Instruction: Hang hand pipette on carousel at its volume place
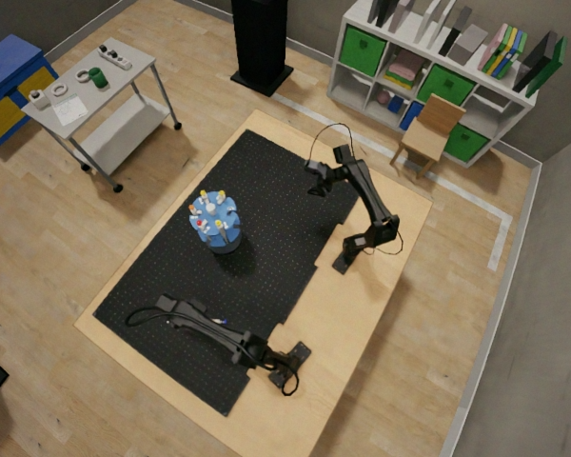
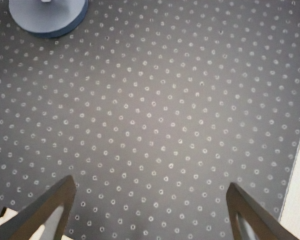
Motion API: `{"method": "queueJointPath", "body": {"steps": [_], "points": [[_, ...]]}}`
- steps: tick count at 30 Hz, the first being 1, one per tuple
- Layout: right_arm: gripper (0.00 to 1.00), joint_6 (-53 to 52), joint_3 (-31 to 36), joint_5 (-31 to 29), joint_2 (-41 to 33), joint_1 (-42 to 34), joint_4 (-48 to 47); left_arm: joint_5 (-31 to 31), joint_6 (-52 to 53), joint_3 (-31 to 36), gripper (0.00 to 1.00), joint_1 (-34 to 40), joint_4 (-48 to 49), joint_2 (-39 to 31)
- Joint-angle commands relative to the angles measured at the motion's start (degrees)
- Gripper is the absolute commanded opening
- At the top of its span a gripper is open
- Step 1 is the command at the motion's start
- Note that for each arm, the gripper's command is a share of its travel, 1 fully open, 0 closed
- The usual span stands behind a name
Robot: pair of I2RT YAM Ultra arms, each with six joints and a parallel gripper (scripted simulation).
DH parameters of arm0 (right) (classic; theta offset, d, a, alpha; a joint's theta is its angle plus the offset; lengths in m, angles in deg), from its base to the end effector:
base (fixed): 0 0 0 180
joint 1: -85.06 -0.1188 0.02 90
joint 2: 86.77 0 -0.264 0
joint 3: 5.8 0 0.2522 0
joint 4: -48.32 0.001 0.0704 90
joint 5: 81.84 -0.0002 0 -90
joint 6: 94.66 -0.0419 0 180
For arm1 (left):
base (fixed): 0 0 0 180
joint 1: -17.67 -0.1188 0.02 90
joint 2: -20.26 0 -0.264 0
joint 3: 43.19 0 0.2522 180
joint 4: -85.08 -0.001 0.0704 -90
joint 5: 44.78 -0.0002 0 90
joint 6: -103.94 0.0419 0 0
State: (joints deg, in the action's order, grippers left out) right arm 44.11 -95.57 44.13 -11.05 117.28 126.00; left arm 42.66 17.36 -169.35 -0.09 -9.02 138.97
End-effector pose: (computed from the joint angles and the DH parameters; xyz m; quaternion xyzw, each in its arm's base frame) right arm 0.2215 -0.1093 0.3423 -0.2030 0.9063 0.0877 0.3602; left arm 0.3843 0.1222 0.2710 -0.1241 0.9916 -0.0166 0.0328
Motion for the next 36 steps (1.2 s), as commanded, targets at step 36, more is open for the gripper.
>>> {"method": "queueJointPath", "body": {"steps": [36], "points": [[1.00, 0.3, -0.9, 1.1, -0.2, 0.5, -0.7, 3.0, -30.0, 8.4, 0.54, -0.8, 4.4, -1.7]]}}
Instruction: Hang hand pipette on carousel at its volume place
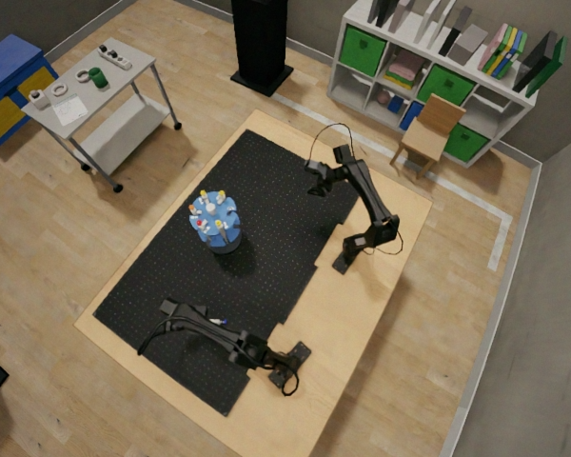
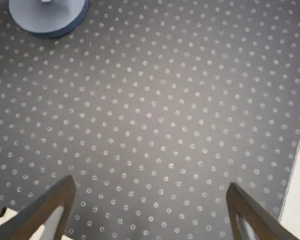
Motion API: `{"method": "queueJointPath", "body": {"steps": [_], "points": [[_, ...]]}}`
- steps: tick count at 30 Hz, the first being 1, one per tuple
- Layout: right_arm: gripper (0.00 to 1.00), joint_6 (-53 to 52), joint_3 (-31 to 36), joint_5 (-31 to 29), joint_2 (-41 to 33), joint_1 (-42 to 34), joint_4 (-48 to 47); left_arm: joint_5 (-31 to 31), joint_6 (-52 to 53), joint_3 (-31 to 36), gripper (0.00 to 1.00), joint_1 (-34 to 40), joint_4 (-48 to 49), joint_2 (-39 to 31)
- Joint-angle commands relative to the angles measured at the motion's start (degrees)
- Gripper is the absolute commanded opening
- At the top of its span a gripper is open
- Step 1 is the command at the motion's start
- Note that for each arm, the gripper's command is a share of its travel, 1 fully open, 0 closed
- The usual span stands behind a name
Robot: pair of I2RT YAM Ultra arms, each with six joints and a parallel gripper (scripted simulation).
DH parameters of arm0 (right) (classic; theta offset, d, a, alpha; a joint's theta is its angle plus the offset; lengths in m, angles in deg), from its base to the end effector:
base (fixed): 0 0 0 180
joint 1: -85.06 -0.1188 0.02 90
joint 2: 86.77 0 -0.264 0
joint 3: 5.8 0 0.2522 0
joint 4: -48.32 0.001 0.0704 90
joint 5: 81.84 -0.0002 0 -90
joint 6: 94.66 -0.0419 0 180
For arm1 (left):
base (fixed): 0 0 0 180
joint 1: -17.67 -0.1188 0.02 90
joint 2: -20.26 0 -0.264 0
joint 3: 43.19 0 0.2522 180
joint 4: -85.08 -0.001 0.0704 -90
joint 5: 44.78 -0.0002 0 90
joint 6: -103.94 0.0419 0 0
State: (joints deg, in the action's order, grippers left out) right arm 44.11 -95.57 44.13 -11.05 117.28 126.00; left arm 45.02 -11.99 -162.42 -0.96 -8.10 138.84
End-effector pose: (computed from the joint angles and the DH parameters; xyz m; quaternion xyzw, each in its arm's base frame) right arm 0.2215 -0.1093 0.3423 -0.2030 0.9063 0.0877 0.3602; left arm 0.3724 0.1265 0.2413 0.3791 -0.9251 0.0003 0.0221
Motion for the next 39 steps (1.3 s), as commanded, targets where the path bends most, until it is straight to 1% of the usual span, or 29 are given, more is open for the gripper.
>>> {"method": "queueJointPath", "body": {"steps": [1, 3, 11, 17, 20, 21, 27, 39], "points": [[1.00, 0.3, -0.9, 1.1, -0.2, 0.5, -0.7, 0.7, -0.7, 2.1, 0.54, 0.1, 4.1, -1.6], [1.00, 0.3, -0.9, 1.1, -0.2, 0.5, -0.7, 0.7, -0.7, 2.1, 0.54, 0.1, 4.1, -1.6], [1.00, 0.3, -0.9, 1.1, -0.2, 0.5, -0.7, 0.7, -0.7, 6.9, 0.54, 0.1, 9.0, 0.4], [1.00, 0.3, -0.9, 1.1, -0.2, 0.5, -0.7, 0.7, -0.7, 9.8, 0.54, 0.1, 12.4, 0.6], [1.00, 0.3, -0.9, 1.1, -0.2, 0.5, -0.7, 0.7, -0.7, 9.8, 0.54, 0.1, 12.4, 0.4], [1.00, 0.3, -0.9, 1.1, -0.2, 0.5, -0.7, 0.7, -0.7, 7.5, 0.54, 0.1, 12.5, -0.6], [1.00, 0.3, -0.9, 1.1, -0.2, 0.5, -0.7, 0.2, -0.3, 8.6, 0.54, 0.0, 11.9, 0.0], [1.00, 0.3, -0.9, 1.1, -0.2, 0.5, -0.7, 0.2, -0.3, 8.6, 0.54, 0.0, 11.9, 0.0]]}}
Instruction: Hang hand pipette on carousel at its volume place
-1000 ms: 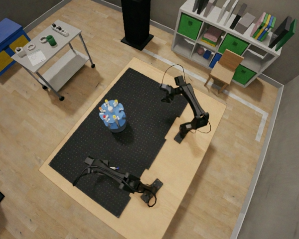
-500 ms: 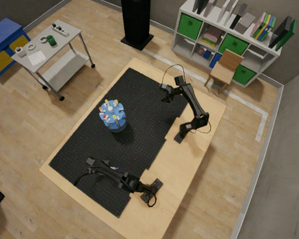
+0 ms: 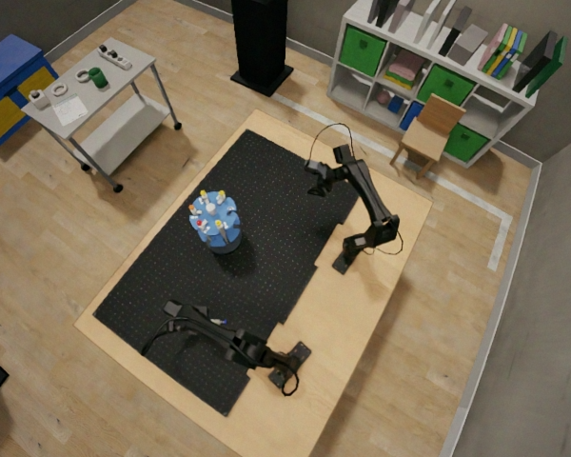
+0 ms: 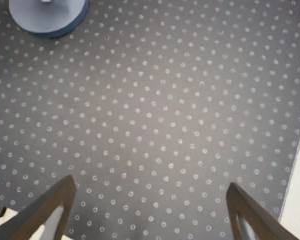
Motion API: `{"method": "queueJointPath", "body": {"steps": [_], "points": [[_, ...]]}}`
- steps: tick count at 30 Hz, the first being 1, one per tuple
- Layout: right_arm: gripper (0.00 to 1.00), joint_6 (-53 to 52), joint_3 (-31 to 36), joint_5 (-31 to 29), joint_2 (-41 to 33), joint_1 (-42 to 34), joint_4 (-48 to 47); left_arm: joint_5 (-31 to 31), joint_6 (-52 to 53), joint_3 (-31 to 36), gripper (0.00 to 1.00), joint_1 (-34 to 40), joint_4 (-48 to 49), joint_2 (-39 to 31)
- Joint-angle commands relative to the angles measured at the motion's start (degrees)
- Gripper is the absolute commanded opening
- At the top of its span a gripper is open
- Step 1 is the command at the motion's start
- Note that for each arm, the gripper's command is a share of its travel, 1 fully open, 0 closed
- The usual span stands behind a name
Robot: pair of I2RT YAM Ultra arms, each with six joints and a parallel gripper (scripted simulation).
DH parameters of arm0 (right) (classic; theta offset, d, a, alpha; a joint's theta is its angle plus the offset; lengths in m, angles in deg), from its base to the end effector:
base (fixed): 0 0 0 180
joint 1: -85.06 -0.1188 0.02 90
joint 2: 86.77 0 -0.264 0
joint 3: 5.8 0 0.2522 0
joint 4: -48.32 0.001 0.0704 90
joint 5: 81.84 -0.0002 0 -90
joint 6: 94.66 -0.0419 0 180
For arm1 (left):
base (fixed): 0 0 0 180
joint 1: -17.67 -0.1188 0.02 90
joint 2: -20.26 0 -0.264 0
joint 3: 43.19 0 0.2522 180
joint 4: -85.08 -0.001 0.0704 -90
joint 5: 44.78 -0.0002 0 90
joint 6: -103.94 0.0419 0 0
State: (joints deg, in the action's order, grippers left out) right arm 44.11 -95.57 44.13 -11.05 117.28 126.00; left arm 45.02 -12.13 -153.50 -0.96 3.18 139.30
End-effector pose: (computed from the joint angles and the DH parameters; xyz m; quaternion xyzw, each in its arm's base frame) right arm 0.2215 -0.1093 0.3423 -0.2030 0.9063 0.0877 0.3602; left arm 0.3750 0.1273 0.1990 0.3803 -0.9249 0.0014 0.0056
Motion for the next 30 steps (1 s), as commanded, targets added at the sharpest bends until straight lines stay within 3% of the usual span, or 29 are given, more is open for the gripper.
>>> {"method": "queueJointPath", "body": {"steps": [1, 9, 30], "points": [[1.00, 0.3, -0.9, 1.1, -0.2, 0.5, -0.7, 0.2, -0.1, -0.3, 0.54, 0.0, 0.6, -0.5], [1.00, 0.3, -0.9, 1.1, -0.2, 0.5, -0.7, 0.7, -0.3, -2.4, 0.54, -0.2, 0.6, 1.0], [1.00, 0.3, -0.9, 1.1, -0.2, 0.5, -0.7, 0.7, -0.3, 0.7, 0.54, -0.2, 1.6, 1.2]]}}
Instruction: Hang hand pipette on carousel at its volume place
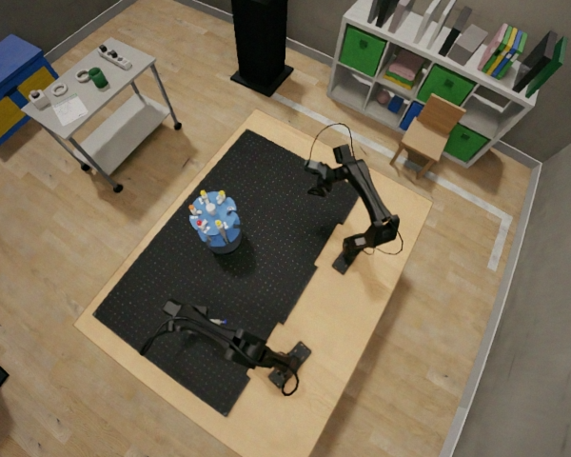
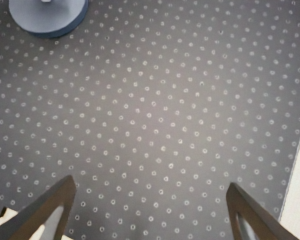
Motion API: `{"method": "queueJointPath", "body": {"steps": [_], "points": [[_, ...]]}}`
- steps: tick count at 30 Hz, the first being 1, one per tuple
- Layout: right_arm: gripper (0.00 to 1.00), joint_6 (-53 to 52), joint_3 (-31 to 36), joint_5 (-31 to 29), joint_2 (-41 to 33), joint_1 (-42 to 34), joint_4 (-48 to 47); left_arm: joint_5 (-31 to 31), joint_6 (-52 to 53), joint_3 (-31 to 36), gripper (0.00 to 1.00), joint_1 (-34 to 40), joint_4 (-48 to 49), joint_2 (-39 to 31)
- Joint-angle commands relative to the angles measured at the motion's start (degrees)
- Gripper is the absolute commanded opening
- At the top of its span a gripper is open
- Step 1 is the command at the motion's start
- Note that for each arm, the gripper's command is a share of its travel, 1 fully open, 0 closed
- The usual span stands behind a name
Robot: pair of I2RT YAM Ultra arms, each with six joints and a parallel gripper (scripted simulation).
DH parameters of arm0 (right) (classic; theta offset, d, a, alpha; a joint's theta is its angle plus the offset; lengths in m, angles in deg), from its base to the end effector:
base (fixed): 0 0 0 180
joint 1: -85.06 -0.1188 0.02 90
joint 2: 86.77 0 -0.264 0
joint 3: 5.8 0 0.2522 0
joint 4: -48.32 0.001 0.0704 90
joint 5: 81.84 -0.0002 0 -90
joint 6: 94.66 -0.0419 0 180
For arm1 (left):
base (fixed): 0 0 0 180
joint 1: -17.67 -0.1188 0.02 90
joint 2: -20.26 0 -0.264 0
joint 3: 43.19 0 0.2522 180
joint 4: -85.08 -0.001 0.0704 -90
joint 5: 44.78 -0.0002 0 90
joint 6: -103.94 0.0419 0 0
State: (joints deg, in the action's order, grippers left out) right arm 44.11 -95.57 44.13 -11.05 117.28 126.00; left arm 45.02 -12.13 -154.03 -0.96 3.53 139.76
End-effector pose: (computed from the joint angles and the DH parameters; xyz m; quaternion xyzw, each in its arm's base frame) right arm 0.2215 -0.1093 0.3423 -0.2030 0.9063 0.0877 0.3602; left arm 0.3775 0.1282 0.1983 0.3803 -0.9249 0.0016 0.0019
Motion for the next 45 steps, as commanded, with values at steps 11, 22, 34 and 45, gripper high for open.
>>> {"method": "queueJointPath", "body": {"steps": [11, 22, 34, 45], "points": [[1.00, 0.3, -0.9, 1.1, -0.2, 0.5, -0.7, 0.7, -0.3, 3.0, 0.54, -0.2, 3.8, 1.1], [1.00, 0.3, -0.9, 1.1, -0.2, 0.5, -0.7, 0.7, -0.3, 5.0, 0.54, -0.2, 6.2, 1.1], [1.00, 0.3, -0.9, 1.1, -0.2, 0.5, -0.7, 0.7, -0.3, 4.9, 0.54, -0.2, 8.5, 1.6], [1.00, 0.3, -0.9, 1.1, -0.2, 0.5, -0.7, 0.7, -0.3, 4.8, 0.12, -0.2, 8.5, 1.6]]}}
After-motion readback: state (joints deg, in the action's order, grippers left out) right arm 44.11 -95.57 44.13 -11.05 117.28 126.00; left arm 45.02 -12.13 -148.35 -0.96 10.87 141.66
